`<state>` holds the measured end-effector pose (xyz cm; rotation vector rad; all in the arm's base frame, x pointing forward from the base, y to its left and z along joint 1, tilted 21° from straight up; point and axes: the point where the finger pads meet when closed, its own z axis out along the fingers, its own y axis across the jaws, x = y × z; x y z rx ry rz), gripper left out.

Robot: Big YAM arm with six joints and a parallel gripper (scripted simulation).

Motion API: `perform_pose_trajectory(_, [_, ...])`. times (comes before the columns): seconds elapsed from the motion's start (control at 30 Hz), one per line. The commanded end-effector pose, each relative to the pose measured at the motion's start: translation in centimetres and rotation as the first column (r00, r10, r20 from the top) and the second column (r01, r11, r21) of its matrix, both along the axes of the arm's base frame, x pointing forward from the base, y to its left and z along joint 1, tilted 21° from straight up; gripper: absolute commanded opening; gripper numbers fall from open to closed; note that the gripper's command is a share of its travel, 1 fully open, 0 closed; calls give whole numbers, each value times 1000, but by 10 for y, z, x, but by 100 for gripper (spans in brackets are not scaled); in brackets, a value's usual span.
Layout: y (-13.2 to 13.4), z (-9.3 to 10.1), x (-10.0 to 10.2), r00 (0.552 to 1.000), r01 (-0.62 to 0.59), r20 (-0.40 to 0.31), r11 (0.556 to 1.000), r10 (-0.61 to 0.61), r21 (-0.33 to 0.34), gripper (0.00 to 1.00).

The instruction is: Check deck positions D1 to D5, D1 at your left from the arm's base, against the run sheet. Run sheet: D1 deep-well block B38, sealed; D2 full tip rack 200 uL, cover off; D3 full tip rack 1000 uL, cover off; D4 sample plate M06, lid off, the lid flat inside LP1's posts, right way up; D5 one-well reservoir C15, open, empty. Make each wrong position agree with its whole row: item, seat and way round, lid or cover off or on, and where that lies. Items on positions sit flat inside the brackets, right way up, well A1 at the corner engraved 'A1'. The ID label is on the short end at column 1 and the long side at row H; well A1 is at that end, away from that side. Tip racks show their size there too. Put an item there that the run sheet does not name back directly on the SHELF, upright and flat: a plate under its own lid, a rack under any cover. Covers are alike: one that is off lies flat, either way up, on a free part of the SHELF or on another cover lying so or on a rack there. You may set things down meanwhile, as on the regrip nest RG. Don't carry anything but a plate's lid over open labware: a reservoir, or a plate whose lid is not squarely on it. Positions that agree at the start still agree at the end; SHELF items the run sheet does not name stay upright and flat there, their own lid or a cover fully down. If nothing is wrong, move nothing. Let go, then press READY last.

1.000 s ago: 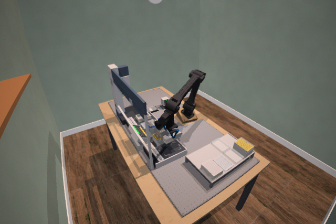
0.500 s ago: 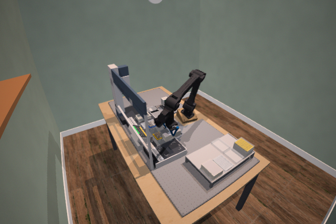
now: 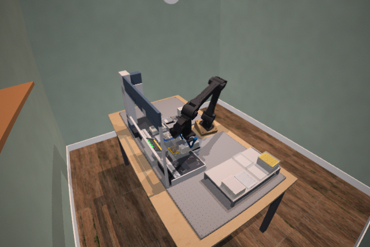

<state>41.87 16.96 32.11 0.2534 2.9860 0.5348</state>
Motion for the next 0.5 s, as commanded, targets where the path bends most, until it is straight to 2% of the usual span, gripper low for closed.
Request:
perform_pose_trajectory(0.0, [-1, 23, 5, 999, 4, 51, 1000, -5, 15, 0])
perform_pose_trajectory(0.1, [-1, 23, 5, 999, 4, 51, 1000, -5, 15, 0])
perform_pose_trajectory(0.13, [3, 18, -11, 999, 0, 38, 1000, -1, 15, 0])
perform_pose_trajectory(0.27, [6, 15, -29, 999, 1, 43, 1000, -2, 14, 0])
perform_pose_trajectory(0.37, [8, 20, -31, 998, 1, 58, 1000, -2, 19, 0])
perform_pose_trajectory(0.47, [9, 13, -49, 999, 1, 38, 1000, -2, 13, 0])
